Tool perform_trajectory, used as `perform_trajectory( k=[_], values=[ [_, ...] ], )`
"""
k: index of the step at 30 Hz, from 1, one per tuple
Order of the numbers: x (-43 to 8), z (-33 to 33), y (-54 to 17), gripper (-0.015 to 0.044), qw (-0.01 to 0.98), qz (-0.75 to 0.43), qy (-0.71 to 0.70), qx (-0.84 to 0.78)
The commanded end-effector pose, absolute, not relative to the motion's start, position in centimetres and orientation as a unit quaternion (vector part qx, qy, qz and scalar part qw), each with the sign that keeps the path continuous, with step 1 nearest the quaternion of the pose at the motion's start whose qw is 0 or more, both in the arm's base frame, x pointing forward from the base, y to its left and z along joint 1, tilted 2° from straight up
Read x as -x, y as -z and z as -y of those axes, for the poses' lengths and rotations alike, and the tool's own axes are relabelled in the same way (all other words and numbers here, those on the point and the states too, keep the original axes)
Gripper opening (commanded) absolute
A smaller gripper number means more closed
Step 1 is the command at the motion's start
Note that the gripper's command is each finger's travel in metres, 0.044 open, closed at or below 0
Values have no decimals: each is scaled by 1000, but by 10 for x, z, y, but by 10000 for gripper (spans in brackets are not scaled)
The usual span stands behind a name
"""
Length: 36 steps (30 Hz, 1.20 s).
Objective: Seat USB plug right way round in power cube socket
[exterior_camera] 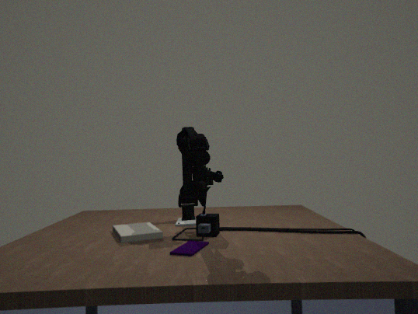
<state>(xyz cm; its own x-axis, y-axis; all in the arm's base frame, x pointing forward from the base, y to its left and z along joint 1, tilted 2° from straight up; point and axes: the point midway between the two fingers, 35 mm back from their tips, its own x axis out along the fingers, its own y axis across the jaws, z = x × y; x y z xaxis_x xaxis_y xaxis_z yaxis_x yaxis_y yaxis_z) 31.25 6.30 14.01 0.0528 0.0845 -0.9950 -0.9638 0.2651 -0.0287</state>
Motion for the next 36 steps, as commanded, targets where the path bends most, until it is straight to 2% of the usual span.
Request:
perform_trajectory(
  k=[1,36],
  values=[
    [-313,-63,-139,0,594,-528,-441,418],
    [-313,-63,-135,0,594,-528,-441,418]
  ],
)
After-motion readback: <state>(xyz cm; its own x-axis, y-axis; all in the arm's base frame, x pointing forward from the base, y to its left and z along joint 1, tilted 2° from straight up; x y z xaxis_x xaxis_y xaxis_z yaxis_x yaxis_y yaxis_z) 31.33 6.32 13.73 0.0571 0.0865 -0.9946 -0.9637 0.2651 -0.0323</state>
